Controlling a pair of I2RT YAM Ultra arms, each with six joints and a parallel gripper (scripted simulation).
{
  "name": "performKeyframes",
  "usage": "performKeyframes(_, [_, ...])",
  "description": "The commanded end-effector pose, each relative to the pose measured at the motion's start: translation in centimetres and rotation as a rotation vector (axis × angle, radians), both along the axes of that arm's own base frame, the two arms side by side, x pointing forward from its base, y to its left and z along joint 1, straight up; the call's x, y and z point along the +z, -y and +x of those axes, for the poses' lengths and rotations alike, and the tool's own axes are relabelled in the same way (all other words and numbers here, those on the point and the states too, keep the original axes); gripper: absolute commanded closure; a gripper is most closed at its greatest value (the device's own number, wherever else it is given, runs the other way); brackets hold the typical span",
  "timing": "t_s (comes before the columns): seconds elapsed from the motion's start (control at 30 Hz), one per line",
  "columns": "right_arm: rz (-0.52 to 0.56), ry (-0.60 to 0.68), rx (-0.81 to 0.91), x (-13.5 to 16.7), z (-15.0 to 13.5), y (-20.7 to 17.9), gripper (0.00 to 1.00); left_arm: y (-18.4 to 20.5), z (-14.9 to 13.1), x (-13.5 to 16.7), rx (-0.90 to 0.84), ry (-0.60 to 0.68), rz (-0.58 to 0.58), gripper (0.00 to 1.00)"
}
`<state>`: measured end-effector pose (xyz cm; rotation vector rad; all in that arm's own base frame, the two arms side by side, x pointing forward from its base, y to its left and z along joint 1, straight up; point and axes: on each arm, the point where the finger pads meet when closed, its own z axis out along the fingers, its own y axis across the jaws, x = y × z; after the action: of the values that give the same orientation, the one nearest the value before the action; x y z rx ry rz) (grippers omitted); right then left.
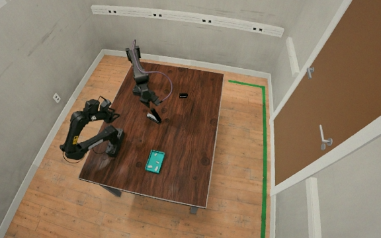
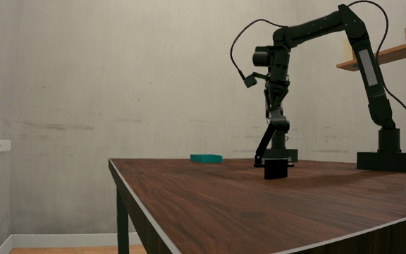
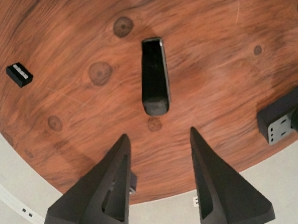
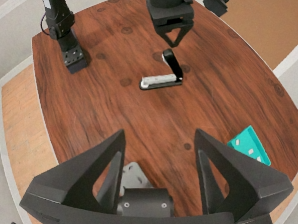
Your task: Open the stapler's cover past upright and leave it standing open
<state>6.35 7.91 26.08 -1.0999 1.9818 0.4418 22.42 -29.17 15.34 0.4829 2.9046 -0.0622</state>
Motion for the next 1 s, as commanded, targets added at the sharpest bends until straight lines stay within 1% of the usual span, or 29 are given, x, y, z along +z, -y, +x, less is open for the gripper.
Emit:
performKeyframes(0.0, [0.042,0.021,-0.004,1.4,-0.1,0.2,0.43,1.5,1.1,1.1,-0.029,0.071,-0.053,0.5])
performKeyframes(0.03, [0.042,0.021,-0.004,1.4,-0.1,0.2,0.43,1.5,1.1,1.1,-0.029,0.071,-0.053,0.5])
performKeyframes(0.07, [0.042,0.021,-0.004,1.4,-0.1,0.2,0.43,2.1,1.5,1.6,-0.039,0.109,-0.082,0.5])
performKeyframes(0.17, [0.042,0.021,-0.004,1.4,-0.1,0.2,0.43,4.5,2.7,1.8,-0.08,0.235,-0.145,0.5])
performKeyframes(0.37, [0.042,0.021,-0.004,1.4,-0.1,0.2,0.43,8.0,3.4,0.8,-0.136,0.439,-0.218,0.5])
performKeyframes(0.53, [0.042,0.021,-0.004,1.4,-0.1,0.2,0.43,9.7,2.9,-0.3,-0.166,0.57,-0.26,0.5])
performKeyframes(0.6, [0.042,0.021,-0.004,1.4,-0.1,0.2,0.43,9.7,2.9,-0.3,-0.166,0.57,-0.26,0.5])
performKeyframes(0.67, [0.042,0.021,-0.004,1.4,-0.1,0.2,0.43,10.3,2.7,-0.5,-0.17,0.628,-0.284,0.5])
performKeyframes(0.97, [0.042,0.021,-0.004,1.4,-0.1,0.2,0.43,11.1,0.3,-1.3,-0.164,0.856,-0.384,0.5])
